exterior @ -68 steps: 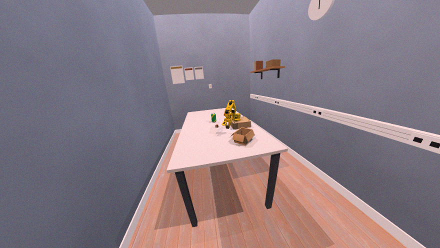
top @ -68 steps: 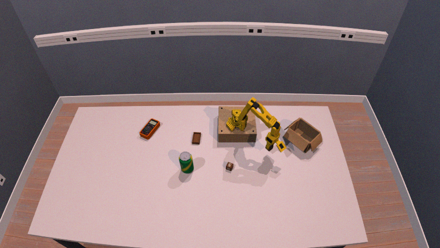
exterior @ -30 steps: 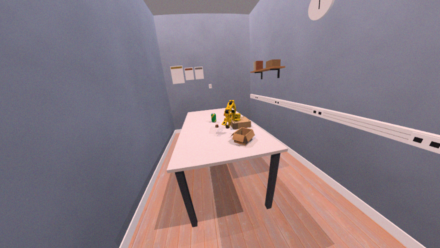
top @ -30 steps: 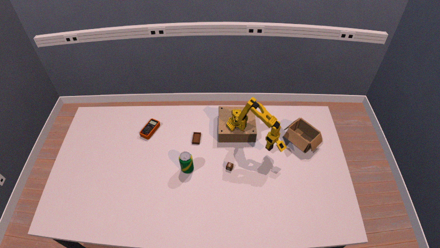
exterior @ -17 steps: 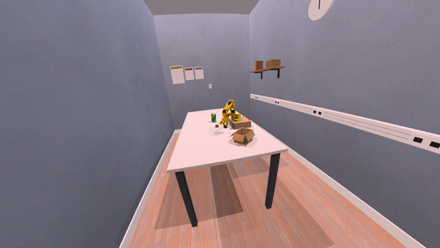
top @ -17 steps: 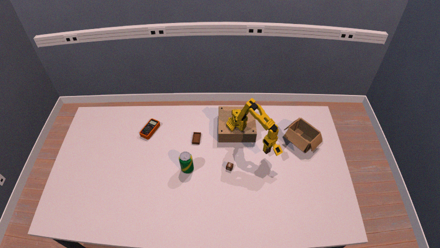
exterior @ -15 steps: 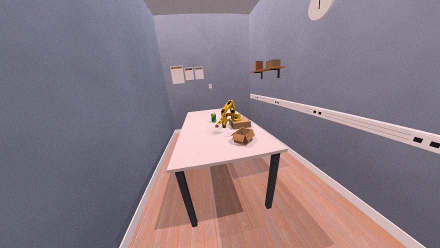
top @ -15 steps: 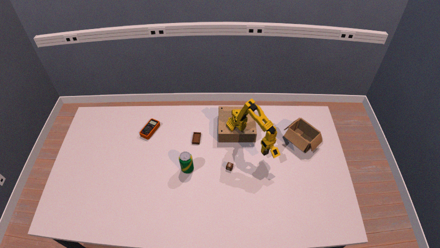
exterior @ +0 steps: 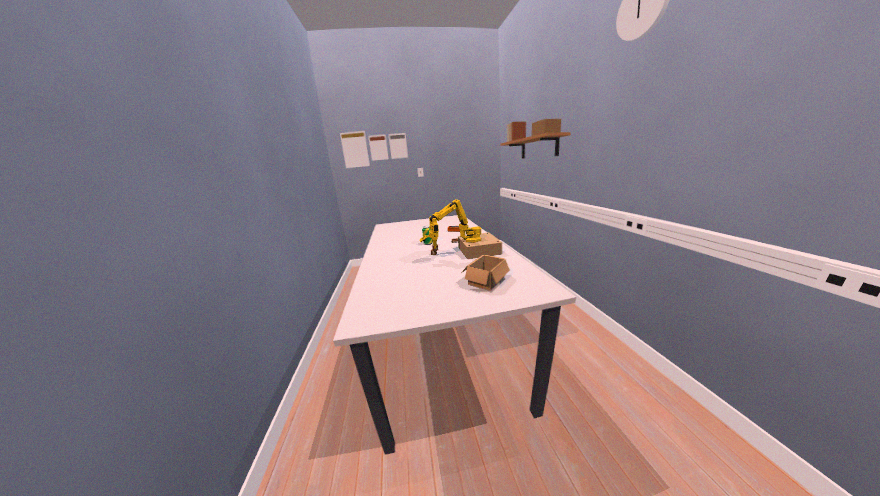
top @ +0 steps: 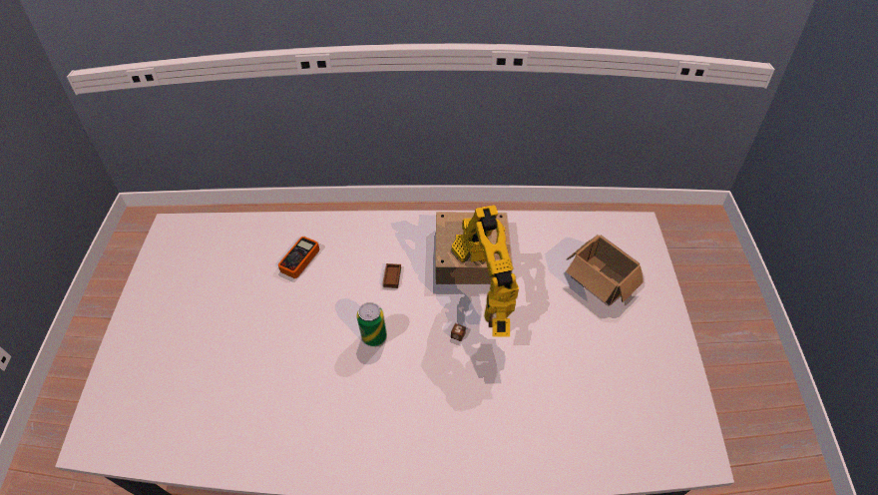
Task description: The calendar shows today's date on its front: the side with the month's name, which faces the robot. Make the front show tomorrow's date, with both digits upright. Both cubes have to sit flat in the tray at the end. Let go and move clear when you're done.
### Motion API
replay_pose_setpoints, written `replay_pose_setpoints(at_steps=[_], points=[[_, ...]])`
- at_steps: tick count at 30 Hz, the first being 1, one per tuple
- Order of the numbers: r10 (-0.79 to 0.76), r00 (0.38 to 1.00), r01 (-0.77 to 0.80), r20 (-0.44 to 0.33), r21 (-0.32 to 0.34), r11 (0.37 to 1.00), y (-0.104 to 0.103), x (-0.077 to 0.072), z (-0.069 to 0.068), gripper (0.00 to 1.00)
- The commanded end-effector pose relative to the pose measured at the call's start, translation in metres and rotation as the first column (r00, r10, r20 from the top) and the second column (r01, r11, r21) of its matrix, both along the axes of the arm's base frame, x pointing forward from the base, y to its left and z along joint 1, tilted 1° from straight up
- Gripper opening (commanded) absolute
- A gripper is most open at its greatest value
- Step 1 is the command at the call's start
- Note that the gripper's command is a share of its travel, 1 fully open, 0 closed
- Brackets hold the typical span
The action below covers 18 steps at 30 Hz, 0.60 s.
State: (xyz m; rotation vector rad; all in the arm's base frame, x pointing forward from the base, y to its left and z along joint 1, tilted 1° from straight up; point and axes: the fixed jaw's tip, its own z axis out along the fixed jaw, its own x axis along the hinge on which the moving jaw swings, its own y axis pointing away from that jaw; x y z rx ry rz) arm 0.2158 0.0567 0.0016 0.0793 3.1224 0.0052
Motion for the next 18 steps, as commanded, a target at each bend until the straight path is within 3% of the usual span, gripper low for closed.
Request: replay_pose_setpoints(at_steps=[1,11,18], points=[[-0.051,0.999,0.051,-0.003,0.001,0.999,-0.011,0.006,0.0,0.0],[-0.097,0.995,0.097,-0.004,0.0,0.995,-0.021,0.008,0.0,0.0],[-0.336,0.942,0.336,-0.006,0.0,0.942,-0.077,0.012,0.0,0.0]])
